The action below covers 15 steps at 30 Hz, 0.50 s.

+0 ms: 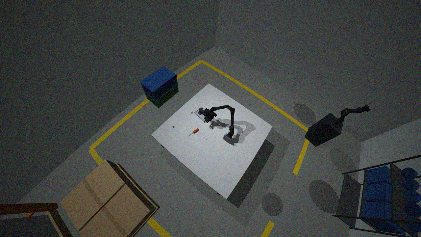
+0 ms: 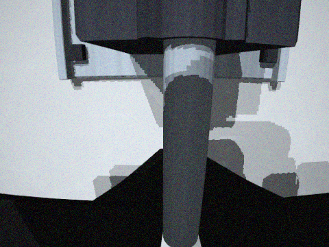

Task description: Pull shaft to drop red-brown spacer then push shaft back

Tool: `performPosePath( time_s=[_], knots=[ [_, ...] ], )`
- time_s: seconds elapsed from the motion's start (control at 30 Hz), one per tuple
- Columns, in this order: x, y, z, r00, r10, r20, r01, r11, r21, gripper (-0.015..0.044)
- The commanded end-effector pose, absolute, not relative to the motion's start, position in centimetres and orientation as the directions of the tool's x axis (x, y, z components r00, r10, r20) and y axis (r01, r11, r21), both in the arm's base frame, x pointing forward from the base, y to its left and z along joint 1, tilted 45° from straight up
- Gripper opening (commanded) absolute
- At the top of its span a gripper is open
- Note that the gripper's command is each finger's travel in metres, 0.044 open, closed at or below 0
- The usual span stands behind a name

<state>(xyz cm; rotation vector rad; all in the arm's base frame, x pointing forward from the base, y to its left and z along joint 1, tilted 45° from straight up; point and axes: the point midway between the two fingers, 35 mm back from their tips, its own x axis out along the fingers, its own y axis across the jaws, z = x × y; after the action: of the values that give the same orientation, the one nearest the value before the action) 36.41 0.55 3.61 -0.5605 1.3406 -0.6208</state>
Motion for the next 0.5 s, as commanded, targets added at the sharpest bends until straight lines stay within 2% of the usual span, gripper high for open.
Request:
performPosePath(
  time_s=[0.0,0.47],
  knots=[
    [36.30,0.60,3.61,0.117,-0.695,-0.709,0.089,0.719,-0.690,0.0000],
    [36.12,0.60,3.58,0.117,-0.695,-0.709,0.089,0.719,-0.690,0.0000]
  ],
)
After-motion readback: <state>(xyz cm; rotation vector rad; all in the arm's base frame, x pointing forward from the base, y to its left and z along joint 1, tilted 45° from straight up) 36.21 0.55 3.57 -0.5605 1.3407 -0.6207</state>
